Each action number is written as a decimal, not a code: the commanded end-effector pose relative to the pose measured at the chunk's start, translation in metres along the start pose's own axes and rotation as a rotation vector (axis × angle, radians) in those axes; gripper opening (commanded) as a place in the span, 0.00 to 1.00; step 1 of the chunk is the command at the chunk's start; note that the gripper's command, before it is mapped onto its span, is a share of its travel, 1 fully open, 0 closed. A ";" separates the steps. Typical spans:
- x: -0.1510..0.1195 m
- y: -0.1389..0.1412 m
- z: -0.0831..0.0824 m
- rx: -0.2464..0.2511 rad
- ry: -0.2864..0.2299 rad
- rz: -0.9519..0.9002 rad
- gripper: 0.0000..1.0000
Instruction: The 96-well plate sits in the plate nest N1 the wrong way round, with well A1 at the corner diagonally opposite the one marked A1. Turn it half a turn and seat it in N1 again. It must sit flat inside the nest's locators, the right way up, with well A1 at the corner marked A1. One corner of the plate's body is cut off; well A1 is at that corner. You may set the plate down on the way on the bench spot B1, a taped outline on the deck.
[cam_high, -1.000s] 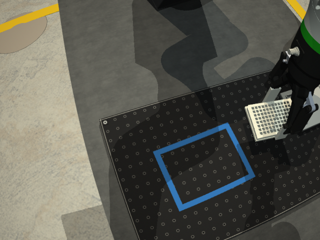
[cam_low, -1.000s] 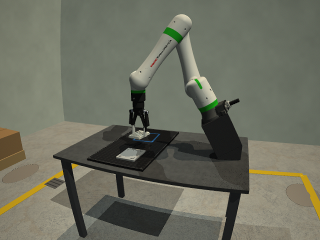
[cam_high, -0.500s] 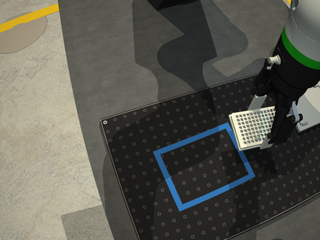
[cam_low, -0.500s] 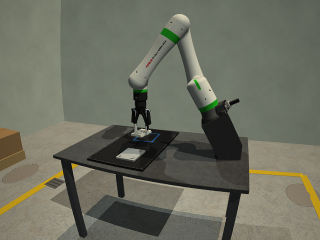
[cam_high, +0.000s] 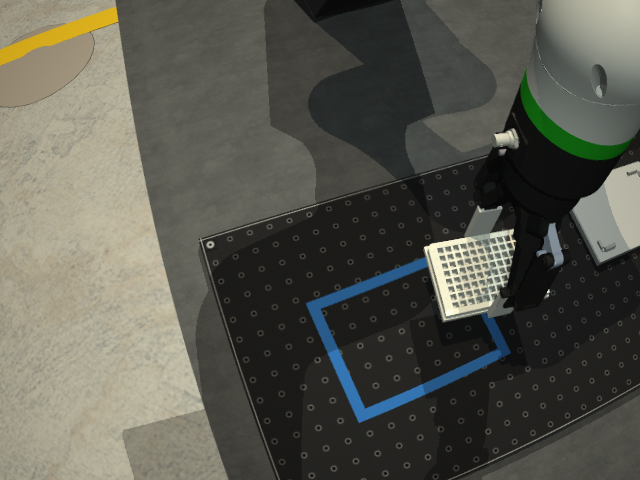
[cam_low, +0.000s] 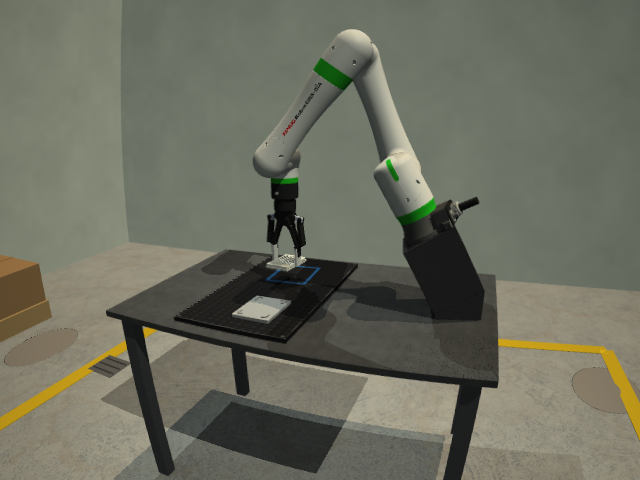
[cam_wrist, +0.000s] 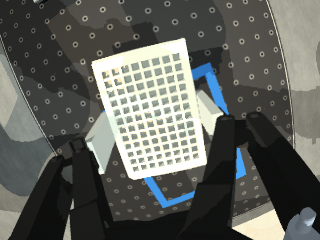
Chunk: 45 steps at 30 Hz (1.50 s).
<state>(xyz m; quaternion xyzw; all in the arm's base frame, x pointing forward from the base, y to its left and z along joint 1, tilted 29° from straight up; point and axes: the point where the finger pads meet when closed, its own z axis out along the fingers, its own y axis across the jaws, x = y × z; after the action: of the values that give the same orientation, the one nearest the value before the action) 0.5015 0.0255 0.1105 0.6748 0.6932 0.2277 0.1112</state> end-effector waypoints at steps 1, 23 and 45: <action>-0.009 0.003 0.001 0.003 0.005 -0.001 0.00; -0.073 0.021 0.003 0.003 0.005 -0.001 0.00; -0.084 0.024 0.004 0.003 0.004 0.143 0.00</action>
<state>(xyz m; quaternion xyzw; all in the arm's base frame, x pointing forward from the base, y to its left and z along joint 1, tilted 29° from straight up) 0.5301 -0.0566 0.1058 0.7211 0.6450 0.2358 0.0919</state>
